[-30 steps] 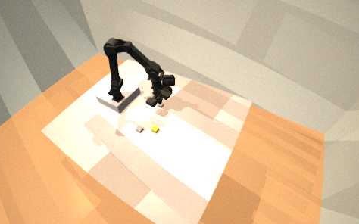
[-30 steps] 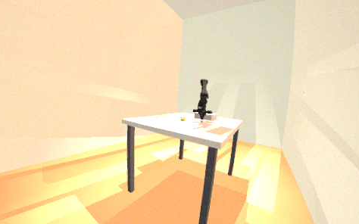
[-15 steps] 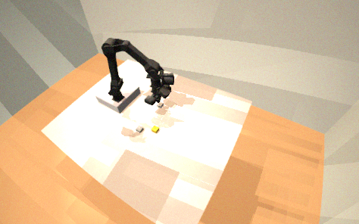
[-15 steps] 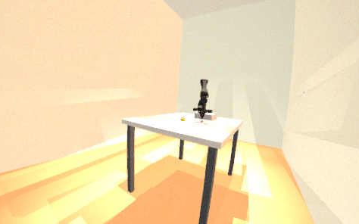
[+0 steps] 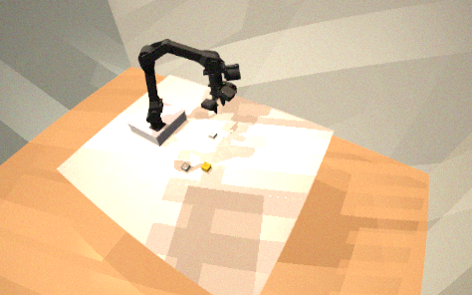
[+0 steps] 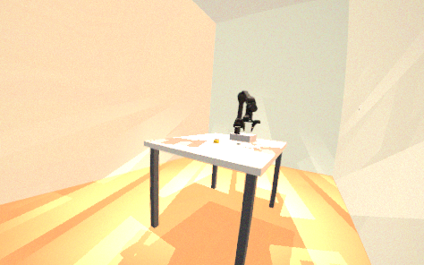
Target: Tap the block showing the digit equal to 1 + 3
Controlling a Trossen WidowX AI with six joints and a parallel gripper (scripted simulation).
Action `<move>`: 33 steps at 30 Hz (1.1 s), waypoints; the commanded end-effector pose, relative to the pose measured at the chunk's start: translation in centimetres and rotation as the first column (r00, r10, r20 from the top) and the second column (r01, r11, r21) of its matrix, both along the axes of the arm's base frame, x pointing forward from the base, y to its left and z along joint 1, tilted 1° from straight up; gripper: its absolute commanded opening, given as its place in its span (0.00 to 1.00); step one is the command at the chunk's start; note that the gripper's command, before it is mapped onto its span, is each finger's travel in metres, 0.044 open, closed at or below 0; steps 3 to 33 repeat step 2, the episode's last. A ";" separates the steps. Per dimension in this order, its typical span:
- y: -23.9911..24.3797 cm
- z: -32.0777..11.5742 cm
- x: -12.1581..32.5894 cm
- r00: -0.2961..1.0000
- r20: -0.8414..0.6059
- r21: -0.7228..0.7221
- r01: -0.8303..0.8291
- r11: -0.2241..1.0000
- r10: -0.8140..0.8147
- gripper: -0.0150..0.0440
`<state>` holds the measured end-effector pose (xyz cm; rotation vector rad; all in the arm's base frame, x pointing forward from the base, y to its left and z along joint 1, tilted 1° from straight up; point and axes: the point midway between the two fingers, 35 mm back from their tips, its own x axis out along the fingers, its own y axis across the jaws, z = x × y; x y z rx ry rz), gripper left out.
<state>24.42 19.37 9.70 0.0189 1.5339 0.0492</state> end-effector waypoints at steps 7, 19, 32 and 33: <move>0.9 0.9 -0.3 1.000 -0.014 -0.009 0.011 1.000 -0.012 0.91; 0.9 0.9 -0.3 1.000 -0.014 -0.009 0.011 1.000 -0.012 0.91; 0.9 0.9 -0.3 1.000 -0.014 -0.009 0.011 1.000 -0.012 0.91; 0.9 0.9 -0.3 1.000 -0.014 -0.009 0.011 1.000 -0.012 0.91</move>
